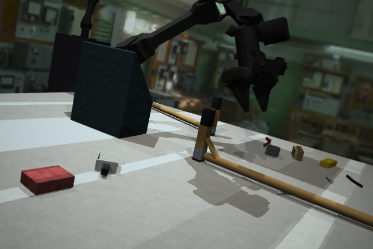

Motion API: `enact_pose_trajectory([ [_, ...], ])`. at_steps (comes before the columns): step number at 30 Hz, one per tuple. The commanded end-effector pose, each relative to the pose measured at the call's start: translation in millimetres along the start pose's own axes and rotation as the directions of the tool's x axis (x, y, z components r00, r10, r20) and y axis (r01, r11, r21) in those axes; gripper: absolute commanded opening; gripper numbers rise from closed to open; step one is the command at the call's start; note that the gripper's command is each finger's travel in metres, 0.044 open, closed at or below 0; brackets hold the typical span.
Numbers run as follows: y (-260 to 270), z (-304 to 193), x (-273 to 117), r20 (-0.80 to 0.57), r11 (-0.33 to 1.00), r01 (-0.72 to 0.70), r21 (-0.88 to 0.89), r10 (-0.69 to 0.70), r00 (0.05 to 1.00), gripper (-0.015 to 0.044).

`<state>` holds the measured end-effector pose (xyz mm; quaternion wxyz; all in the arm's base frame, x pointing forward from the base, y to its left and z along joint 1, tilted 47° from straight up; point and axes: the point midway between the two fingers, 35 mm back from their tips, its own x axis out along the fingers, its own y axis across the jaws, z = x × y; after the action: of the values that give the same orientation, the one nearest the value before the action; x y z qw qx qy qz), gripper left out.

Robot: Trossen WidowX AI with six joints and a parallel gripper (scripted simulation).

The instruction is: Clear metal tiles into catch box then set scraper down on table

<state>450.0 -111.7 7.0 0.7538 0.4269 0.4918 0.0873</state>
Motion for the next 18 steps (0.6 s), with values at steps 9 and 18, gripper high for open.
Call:
enact_pose_trajectory([
  [9,3,-19,-19,0.044,1.000,-0.008,-0.014,0.009,0.999,0.0440],
  [18,3,-34,-30,0.073,1.000,-0.010,-0.020,0.012,0.997,0.0440],
])
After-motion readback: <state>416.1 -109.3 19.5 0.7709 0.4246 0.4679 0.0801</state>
